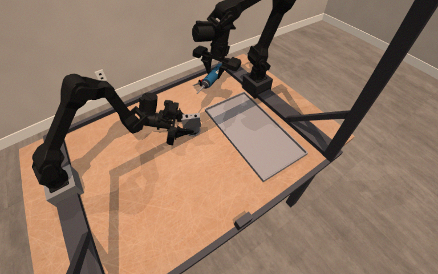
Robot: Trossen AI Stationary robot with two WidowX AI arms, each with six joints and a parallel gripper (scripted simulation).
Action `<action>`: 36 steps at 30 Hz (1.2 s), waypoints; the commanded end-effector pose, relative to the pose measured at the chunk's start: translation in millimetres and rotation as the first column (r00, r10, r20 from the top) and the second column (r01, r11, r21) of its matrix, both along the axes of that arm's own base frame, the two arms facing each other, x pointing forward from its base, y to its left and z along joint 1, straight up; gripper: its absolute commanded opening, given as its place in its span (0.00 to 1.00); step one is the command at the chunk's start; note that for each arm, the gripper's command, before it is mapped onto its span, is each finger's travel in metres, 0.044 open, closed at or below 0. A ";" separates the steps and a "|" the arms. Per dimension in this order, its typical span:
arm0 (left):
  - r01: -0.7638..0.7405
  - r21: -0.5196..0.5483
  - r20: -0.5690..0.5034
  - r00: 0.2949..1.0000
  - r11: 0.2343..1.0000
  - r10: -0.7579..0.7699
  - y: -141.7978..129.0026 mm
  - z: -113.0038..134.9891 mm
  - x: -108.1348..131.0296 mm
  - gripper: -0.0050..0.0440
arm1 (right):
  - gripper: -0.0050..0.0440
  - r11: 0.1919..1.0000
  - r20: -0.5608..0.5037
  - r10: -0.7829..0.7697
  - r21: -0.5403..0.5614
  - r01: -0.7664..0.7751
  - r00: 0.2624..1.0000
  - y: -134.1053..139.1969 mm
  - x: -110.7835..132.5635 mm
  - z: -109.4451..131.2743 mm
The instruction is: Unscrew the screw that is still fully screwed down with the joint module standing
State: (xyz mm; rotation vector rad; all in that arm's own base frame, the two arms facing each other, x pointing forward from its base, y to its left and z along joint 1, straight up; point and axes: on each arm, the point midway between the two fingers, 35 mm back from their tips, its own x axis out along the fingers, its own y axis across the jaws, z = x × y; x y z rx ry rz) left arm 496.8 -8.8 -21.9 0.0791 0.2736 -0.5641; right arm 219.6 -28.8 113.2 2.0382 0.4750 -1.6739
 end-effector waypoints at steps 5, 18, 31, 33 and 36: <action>0.000 0.004 0.026 1.000 1.000 0.000 0.3 10.9 3.5 0.60 | 0.43 0.943 0.179 0.327 -0.127 -0.308 0.928 5.3 7.4 11.2; 0.000 0.004 0.026 1.000 1.000 0.000 0.3 10.9 3.5 0.60 | 0.43 0.592 0.228 0.793 -0.509 -0.625 0.565 17.7 15.0 25.2; 0.000 0.004 0.026 1.000 1.000 0.000 0.3 10.9 3.5 0.60 | 0.43 0.092 -0.014 0.983 -0.819 -0.567 0.181 29.7 17.6 42.2; 0.000 0.004 0.026 1.000 1.000 0.000 0.3 10.9 3.5 0.60 | 0.43 0.000 -0.079 0.989 -0.851 -0.526 0.128 31.9 17.5 45.5; 0.000 0.004 0.026 1.000 1.000 0.000 0.3 10.9 3.5 0.60 | 0.43 -0.136 -0.184 0.981 -0.882 -0.451 0.063 35.0 17.0 50.4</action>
